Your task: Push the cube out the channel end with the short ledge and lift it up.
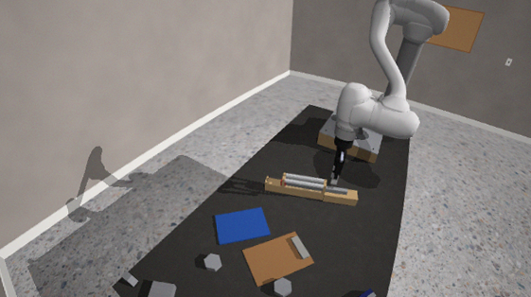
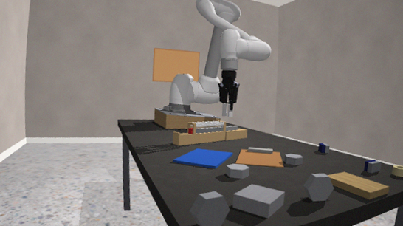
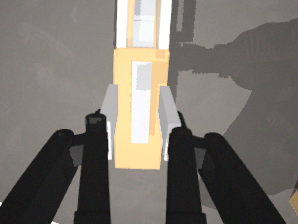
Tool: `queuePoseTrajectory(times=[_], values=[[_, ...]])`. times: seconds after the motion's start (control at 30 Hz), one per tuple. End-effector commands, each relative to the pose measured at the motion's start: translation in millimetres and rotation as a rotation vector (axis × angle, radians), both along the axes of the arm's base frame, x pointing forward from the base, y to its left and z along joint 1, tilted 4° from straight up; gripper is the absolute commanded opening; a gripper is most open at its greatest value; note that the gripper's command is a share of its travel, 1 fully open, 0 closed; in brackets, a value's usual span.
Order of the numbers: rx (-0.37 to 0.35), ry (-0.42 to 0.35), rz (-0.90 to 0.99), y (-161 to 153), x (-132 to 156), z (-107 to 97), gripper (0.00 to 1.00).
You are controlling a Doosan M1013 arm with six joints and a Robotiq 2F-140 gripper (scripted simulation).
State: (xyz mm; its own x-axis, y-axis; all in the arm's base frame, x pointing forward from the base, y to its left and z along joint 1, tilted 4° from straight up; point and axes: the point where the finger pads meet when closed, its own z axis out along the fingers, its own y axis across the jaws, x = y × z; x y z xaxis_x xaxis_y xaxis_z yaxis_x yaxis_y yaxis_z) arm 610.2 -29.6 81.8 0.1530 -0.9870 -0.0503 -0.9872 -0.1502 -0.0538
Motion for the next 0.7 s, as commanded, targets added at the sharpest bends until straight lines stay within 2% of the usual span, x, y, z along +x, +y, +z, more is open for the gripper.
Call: queuePoseTrajectory(times=[0.0, 0.17, 0.2, 0.27, 0.4, 0.57, 0.67], values=[[-0.002, 0.004, -0.004, -4.1, -1.0, 1.9, 0.23], [-0.002, 0.004, -0.004, -4.1, -1.0, 1.9, 0.23], [-0.002, 0.004, -0.004, -2.9, -1.1, 2.0, 0.0], [-0.002, 0.004, -0.004, 17.0, -3.4, 2.9, 0.0], [-0.002, 0.004, -0.004, 87.0, -16.8, 6.3, 0.0], [-0.002, 0.004, -0.004, 94.3, -18.7, 6.4, 0.0], [-0.002, 0.004, -0.004, 94.8, -18.3, -3.2, 0.0]])
